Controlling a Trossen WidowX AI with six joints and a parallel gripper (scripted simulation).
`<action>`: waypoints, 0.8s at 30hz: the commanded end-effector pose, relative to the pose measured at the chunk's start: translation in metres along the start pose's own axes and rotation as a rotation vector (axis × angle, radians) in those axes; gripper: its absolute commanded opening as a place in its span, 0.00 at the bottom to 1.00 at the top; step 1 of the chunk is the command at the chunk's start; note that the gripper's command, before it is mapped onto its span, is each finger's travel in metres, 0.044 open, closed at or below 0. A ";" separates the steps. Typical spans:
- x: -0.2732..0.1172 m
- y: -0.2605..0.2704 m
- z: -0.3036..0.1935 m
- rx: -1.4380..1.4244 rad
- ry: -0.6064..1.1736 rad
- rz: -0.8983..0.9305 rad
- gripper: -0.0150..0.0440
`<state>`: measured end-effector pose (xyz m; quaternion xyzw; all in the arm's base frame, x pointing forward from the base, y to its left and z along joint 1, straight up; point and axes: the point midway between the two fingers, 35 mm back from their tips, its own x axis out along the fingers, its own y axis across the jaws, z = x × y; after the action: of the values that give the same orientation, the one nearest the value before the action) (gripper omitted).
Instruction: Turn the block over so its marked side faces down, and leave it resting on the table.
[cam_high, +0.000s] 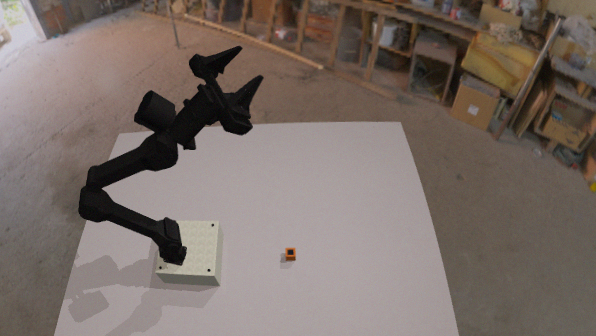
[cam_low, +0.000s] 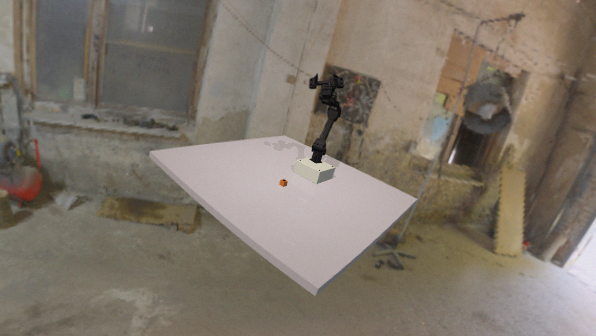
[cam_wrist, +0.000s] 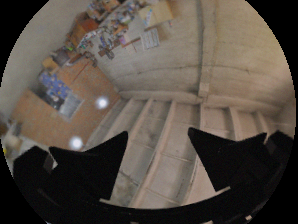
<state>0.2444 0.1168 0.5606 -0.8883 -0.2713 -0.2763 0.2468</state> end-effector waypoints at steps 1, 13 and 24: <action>0.001 0.001 0.002 0.012 -0.008 0.004 0.98; 0.004 0.095 0.171 0.803 -0.407 0.518 1.00; -0.054 0.160 0.279 1.316 -0.406 1.168 1.00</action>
<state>0.3906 0.1505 0.3431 -0.7094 -0.0607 0.2036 0.6721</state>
